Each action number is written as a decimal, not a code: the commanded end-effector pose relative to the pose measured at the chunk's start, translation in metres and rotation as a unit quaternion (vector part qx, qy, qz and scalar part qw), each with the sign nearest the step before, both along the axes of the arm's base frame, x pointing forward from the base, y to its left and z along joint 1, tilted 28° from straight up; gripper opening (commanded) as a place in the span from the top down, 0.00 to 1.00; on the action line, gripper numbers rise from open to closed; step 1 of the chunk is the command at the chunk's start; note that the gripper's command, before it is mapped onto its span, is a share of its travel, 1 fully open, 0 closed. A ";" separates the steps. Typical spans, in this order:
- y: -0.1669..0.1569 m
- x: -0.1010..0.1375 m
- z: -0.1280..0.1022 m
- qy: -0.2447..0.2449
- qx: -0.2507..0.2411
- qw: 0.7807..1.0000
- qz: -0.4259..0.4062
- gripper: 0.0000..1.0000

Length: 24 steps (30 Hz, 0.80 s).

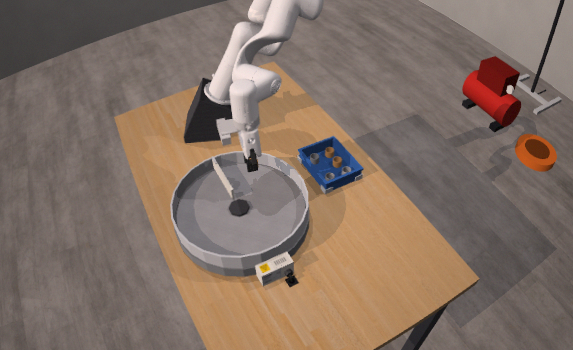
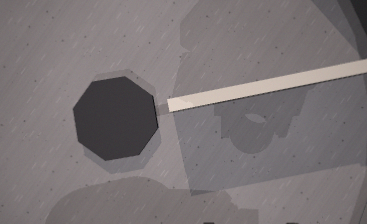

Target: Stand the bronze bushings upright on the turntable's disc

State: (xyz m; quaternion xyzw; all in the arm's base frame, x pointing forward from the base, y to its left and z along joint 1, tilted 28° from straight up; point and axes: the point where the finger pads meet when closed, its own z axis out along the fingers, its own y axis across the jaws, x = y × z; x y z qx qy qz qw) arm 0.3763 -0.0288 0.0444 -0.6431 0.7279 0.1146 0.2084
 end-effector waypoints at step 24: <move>0.010 0.005 -0.023 -0.001 0.000 1.000 -0.001 1.00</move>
